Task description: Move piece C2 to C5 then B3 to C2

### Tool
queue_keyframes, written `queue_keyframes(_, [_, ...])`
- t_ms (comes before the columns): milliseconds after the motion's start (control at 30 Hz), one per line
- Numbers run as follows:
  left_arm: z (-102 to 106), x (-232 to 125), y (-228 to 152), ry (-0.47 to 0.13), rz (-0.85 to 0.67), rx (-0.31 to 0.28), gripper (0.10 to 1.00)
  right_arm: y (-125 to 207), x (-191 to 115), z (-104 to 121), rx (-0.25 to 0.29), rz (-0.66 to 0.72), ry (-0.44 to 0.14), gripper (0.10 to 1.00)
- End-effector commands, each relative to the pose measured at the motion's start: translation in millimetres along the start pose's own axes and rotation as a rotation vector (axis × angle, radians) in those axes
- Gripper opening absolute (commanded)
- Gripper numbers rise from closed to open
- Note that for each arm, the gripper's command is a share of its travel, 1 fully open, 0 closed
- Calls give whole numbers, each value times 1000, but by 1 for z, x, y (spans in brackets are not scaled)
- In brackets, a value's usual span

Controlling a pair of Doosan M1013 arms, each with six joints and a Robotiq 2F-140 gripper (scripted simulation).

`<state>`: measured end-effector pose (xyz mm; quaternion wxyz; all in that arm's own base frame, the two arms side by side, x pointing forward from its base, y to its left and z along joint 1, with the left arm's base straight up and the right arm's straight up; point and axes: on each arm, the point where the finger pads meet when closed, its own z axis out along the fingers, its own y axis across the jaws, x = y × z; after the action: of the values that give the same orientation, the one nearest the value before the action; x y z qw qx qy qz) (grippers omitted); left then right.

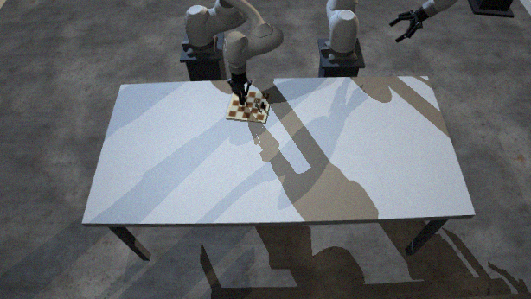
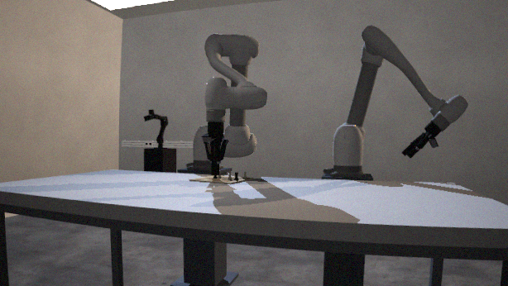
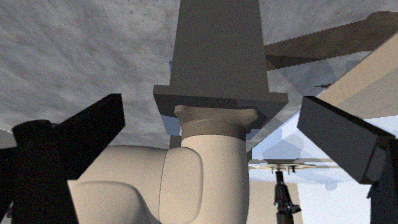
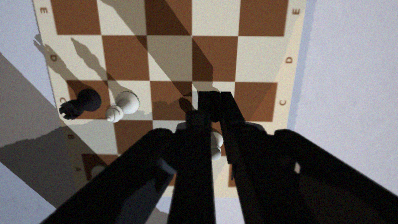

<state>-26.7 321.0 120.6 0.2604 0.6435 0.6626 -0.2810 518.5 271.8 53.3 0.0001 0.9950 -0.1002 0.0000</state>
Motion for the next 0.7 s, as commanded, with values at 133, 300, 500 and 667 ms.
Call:
queue_keyframes(133, [0,0,0,1,0,0,1000,0,0,-1,1,0,1,99])
queue_keyframes(300, [0,0,0,1,0,0,1000,0,0,-1,1,0,1,139])
queue_keyframes(500, [0,0,0,1,0,0,1000,0,0,-1,1,0,1,179])
queue_keyframes(667, [0,0,0,1,0,0,1000,0,0,-1,1,0,1,259])
